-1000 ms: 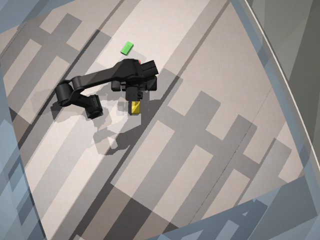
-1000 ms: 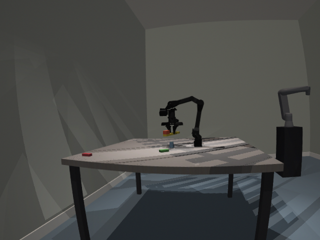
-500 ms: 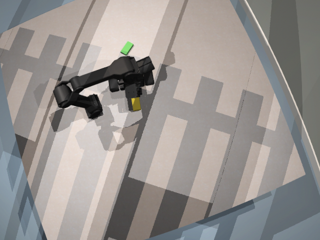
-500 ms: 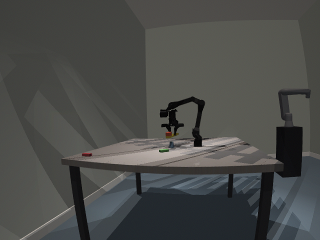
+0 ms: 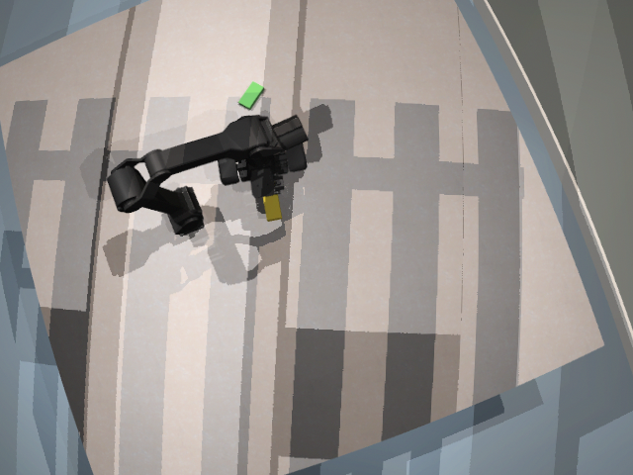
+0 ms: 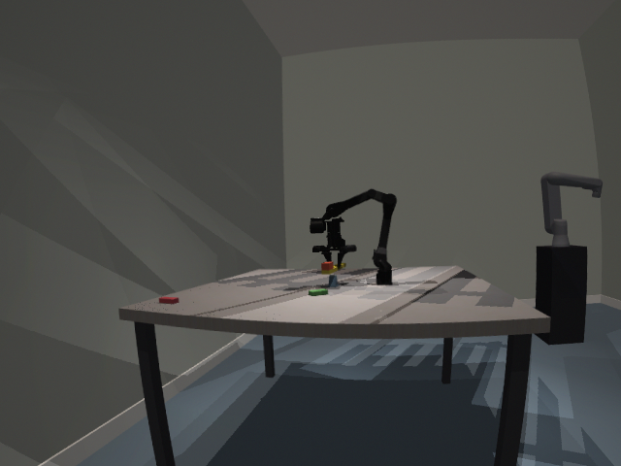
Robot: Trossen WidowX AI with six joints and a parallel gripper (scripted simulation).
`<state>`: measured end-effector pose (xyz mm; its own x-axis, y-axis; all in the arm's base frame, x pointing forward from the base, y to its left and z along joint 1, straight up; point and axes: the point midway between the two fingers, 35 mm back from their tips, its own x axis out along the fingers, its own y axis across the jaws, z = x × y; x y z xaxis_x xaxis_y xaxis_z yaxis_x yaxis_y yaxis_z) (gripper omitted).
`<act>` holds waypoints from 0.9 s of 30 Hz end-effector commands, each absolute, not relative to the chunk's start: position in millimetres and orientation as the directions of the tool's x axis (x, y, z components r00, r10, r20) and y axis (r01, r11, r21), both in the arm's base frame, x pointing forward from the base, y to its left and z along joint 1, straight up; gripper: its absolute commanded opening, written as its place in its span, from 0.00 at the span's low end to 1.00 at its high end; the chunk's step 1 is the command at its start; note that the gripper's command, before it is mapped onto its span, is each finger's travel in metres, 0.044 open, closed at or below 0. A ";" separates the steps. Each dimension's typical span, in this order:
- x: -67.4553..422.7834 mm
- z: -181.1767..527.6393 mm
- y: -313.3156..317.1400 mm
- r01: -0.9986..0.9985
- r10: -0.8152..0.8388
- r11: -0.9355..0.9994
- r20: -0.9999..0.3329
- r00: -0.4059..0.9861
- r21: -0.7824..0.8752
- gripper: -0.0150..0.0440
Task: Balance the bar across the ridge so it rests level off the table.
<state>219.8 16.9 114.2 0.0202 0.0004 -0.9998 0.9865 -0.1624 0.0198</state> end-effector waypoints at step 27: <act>220.6 103.0 16.6 0.988 0.001 -0.153 -1.000 0.019 0.018 0.25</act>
